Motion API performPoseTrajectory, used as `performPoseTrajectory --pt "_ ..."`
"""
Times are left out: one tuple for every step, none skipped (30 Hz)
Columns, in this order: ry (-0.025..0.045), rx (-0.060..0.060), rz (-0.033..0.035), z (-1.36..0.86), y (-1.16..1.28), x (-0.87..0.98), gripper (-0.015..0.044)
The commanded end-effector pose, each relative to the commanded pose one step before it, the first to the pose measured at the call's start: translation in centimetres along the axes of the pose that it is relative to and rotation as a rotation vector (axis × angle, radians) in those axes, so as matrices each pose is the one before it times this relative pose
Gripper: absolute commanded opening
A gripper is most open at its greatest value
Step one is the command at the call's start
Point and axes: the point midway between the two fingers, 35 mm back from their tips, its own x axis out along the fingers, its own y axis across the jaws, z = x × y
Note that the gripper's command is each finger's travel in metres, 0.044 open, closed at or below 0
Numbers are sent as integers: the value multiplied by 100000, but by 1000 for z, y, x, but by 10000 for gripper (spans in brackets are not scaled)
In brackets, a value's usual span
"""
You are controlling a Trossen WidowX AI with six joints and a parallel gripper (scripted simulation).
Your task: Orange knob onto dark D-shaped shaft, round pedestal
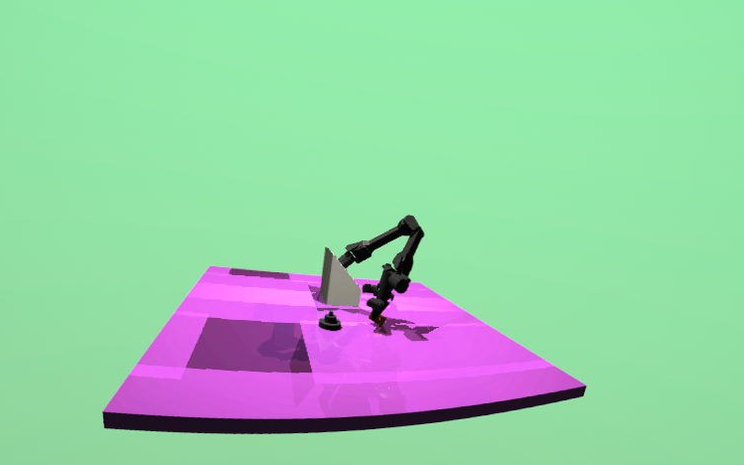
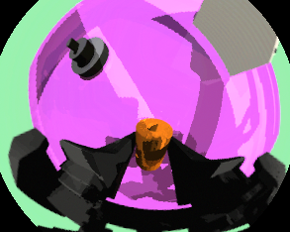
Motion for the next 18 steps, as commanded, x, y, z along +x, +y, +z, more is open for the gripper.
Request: performPoseTrajectory --pt "-6093 -815 177 -454 38 -283 179" --pt "-1537 -7 -5 -84 -1 -58 179" --pt "-1531 -6 -5 -84 -1 -58 179" --pt "-1534 -6 -5 -84 -1 -58 179" --pt "-1526 -6 -5 -83 -1 -58 179" --pt "-1513 -6 -5 -82 -1 -58 179" --pt "-1512 -6 -5 -82 -1 -58 179" --pt "-1510 -6 -5 -82 -1 -58 179" --pt "-1508 -6 -5 -82 -1 -58 179" --pt "-1499 -6 -5 -82 -1 -57 179" --pt "-1497 -6 -5 -81 -1 -57 179" --pt "-1498 -6 -5 -81 -1 -57 179" --pt "-1497 -6 -5 -81 -2 -57 179" --pt "-1489 -6 -5 -81 -2 -57 179" --pt "-1488 -6 -5 -81 -2 -57 179" --pt "-1480 -6 -5 -80 -2 -57 179" --pt "-1468 -6 -5 -79 -2 -56 179" --pt "-1460 -6 -5 -79 -2 -56 179"
